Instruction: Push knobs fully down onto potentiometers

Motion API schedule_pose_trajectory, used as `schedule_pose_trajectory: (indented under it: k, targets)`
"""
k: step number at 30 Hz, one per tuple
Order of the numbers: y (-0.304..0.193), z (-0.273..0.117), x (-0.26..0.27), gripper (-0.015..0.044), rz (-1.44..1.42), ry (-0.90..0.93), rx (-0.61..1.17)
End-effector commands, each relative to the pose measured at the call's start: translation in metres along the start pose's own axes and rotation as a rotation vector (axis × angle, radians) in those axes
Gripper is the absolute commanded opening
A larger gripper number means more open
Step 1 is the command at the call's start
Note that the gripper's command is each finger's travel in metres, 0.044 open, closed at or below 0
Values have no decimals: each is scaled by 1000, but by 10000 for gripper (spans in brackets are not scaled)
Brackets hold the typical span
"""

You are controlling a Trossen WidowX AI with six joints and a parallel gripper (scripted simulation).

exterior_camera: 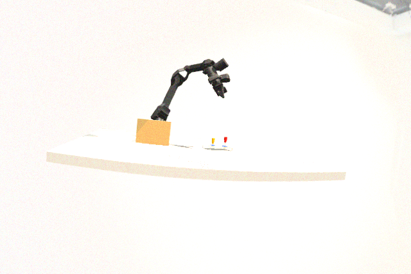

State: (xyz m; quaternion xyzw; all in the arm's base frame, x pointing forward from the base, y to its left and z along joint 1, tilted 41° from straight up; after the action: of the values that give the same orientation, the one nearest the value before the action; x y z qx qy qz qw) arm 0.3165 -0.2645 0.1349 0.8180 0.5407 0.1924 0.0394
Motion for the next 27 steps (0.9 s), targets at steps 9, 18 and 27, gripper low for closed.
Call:
schedule_pose_trajectory:
  k: [9, 18, 27]
  targets:
    - [-32, 54, 99, 0, -176, 261, 242]
    - [-70, 77, 165, 0, -243, 445, 447]
    - [-86, 96, 182, 0, -250, 471, 479]
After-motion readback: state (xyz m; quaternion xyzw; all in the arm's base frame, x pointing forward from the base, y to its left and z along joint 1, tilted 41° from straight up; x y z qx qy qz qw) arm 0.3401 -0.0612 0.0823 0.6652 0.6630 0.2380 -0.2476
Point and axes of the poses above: the point midway between the two fingers, 35 mm back from their tips, its own z axis out along the fingers, its own x axis across the jaws, y = z × x, the point moved 6 cm from there along -z, back along the fingers, and after that the axes turned 5 degrees about -z, right-handed, at the moved point
